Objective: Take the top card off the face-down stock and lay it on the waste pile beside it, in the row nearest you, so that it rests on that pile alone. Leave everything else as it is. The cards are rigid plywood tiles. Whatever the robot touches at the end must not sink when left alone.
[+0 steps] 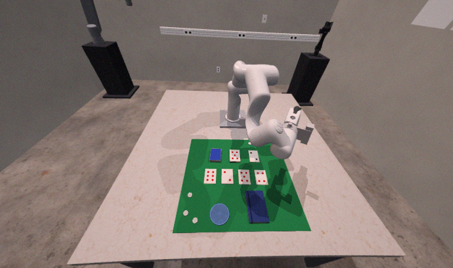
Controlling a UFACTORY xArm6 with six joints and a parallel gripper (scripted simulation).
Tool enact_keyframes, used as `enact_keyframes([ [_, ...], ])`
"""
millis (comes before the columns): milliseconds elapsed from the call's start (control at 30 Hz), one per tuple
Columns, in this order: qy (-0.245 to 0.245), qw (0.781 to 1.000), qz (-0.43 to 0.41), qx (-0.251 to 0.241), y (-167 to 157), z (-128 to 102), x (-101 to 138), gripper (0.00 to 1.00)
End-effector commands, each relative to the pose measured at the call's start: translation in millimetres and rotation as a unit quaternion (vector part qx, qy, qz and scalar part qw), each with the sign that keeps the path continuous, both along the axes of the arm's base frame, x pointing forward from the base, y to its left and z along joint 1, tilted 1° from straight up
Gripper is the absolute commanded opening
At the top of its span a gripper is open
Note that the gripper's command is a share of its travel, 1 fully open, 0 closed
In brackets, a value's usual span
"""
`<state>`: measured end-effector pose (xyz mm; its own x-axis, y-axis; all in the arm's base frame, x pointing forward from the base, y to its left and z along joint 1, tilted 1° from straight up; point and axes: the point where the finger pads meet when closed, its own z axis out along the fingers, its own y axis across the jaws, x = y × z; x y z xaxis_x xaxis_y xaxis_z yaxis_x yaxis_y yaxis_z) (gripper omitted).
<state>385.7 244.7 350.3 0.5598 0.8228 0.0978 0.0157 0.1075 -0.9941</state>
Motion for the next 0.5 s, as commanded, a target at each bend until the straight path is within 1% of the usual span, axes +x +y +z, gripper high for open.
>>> enact_keyframes([
  [0, -0.002, 1.0, -0.001, -0.001, 0, 1, 0, 1.0],
  [67, -0.003, 1.0, -0.007, -0.009, -1, -2, 1, 1.0],
  [133, -0.005, 0.999, -0.021, -0.03, -3, -11, 4, 1.0],
  [233, -0.011, 0.994, -0.059, -0.09, -12, -35, 11, 1.0],
  [300, -0.018, 0.984, -0.096, -0.148, -25, -60, 17, 1.0],
  [333, -0.018, 0.984, -0.096, -0.148, -25, -60, 17, 1.0],
  [367, -0.023, 0.976, -0.116, -0.182, -35, -76, 21, 1.0],
  [400, -0.023, 0.976, -0.116, -0.182, -35, -76, 21, 1.0],
  [433, -0.029, 0.966, -0.138, -0.218, -47, -92, 23, 1.0],
  [467, -0.029, 0.966, -0.138, -0.218, -47, -92, 23, 1.0],
])
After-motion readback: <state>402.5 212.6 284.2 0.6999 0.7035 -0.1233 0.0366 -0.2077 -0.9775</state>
